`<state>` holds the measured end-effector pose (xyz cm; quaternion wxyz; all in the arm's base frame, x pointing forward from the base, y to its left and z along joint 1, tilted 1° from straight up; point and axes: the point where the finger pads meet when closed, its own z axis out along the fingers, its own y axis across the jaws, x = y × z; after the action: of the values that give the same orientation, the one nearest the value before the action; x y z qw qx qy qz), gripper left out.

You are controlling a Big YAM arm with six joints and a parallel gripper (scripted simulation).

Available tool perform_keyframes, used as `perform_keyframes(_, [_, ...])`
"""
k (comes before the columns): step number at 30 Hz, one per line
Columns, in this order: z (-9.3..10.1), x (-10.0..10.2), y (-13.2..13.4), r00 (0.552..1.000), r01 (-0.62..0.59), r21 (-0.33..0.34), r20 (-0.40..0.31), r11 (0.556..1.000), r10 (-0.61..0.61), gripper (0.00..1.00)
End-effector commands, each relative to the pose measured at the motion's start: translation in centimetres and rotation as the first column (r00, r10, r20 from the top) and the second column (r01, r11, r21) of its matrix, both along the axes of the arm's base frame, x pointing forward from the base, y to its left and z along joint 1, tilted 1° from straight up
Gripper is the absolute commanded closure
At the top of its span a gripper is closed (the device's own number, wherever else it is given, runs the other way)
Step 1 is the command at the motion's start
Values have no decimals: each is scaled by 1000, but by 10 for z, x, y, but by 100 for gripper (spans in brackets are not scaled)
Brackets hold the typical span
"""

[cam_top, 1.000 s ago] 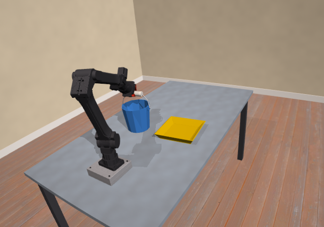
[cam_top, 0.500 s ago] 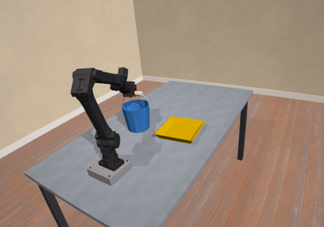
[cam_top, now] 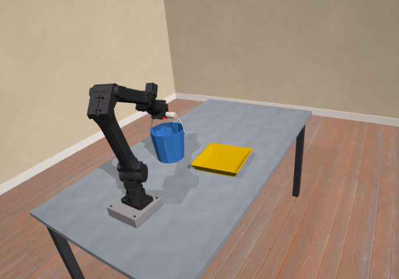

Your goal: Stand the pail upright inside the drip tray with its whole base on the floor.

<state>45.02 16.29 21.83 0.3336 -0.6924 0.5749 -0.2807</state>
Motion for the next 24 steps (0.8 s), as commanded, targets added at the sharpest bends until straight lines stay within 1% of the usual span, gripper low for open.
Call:
perform_keyframes(1, [24,13,3,999,7,25,44,1000,-8,77])
perform_keyframes(19, [24,13,3,999,7,25,44,1000,-8,77])
perform_keyframes(24, [27,12,3,999,6,26,53,1000,-8,77])
